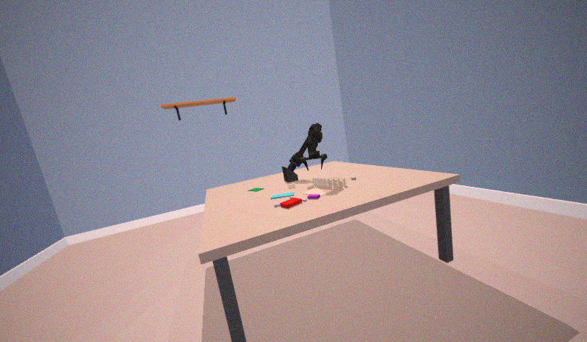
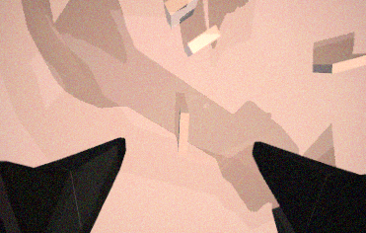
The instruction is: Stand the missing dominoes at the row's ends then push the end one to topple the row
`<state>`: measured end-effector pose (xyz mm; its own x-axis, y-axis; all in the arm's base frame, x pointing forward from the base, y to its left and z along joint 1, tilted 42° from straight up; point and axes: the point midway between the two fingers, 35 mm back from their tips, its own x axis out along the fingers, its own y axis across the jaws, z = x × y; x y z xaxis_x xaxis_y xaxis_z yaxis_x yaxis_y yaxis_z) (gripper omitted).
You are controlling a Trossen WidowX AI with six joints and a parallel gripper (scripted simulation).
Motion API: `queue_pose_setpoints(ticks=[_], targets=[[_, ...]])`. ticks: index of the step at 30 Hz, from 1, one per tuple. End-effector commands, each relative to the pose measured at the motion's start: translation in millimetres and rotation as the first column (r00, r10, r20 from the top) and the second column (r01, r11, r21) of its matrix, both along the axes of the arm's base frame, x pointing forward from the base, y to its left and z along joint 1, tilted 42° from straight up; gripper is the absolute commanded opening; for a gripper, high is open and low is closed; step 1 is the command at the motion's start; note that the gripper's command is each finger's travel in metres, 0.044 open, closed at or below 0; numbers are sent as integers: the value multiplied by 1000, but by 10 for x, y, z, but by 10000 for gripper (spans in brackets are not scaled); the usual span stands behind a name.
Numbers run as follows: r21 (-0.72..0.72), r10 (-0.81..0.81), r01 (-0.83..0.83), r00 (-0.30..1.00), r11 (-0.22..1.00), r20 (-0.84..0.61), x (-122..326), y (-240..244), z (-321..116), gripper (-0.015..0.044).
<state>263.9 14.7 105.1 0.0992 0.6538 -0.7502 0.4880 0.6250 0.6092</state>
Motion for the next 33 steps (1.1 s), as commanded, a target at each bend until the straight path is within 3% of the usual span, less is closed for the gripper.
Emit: queue_pose_setpoints(ticks=[1,9,27,33], targets=[[10,-4,4,1000,1000,1,38,17,-38,440],[13,-4,4,1000,1000,2,93,411,-467,440],[14,-4,4,1000,1000,2,88,529,-582,440],[14,-4,4,1000,1000,2,88,529,-582,282]])
